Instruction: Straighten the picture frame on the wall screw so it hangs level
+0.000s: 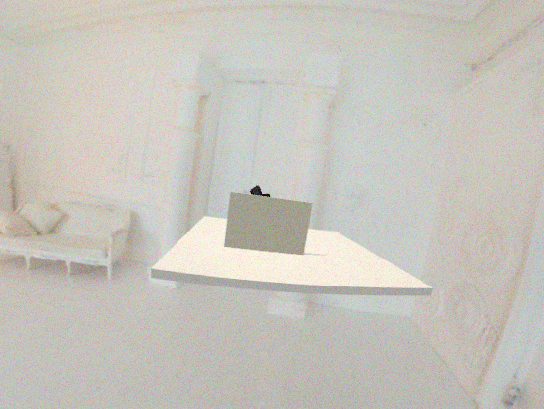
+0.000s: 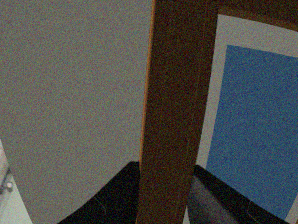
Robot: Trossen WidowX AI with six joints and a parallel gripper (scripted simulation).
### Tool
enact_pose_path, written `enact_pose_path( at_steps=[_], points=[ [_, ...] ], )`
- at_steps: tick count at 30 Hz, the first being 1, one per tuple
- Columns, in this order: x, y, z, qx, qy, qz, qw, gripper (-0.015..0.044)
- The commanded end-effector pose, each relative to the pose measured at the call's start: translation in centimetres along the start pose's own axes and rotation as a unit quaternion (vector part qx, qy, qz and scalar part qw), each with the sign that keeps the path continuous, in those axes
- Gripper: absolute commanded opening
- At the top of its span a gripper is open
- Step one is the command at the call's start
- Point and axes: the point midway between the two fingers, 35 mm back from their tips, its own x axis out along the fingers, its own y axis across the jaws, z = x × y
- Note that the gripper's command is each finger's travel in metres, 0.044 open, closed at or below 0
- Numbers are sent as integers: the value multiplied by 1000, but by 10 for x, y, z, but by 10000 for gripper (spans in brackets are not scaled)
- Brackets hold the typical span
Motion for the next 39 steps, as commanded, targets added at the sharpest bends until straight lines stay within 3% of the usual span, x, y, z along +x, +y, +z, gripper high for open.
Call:
enact_pose_path(
  at_steps=[1, 39],
  points=[
    [0, 1, -1, -2, 1, 3, 1000, 0],
    [0, -7, 1, -3, 0, 1, 1000, 0]
  ],
)
